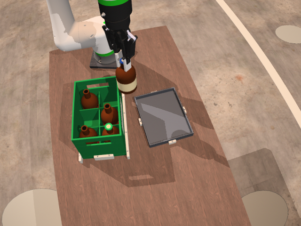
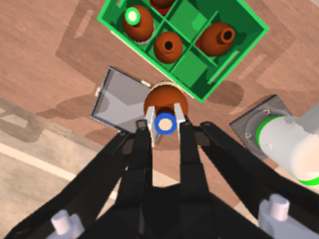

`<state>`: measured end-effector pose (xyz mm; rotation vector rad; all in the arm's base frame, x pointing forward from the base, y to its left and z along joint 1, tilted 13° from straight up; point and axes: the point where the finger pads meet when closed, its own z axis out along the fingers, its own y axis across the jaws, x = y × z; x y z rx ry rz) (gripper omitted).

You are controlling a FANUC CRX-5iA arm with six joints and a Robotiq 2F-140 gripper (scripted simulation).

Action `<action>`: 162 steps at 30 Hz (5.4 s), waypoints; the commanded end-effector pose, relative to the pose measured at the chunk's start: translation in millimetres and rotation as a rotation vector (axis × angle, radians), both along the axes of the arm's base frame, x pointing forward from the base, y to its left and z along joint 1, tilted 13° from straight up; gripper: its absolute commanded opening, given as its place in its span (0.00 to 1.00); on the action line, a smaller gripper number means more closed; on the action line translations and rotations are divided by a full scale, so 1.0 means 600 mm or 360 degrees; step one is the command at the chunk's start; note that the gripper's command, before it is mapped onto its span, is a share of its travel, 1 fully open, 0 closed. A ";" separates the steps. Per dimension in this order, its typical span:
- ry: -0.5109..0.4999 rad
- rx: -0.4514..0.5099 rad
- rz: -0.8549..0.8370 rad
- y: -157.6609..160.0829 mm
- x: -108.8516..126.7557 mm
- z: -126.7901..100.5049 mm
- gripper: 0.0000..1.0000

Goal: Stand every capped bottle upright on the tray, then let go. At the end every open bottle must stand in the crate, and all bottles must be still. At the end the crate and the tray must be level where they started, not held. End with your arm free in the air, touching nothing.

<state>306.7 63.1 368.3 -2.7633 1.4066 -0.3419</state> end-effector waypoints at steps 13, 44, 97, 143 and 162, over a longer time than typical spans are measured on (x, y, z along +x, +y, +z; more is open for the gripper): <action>0.0000 -0.0002 -0.0002 0.043 0.003 -0.003 0.00; 0.0000 -0.0002 -0.0001 0.123 0.004 -0.010 0.00; 0.0001 -0.0002 -0.0002 0.204 0.014 -0.053 0.00; 0.0001 -0.0003 -0.0002 0.195 0.039 -0.173 0.00; 0.0001 -0.0003 -0.0002 0.190 0.050 -0.224 0.00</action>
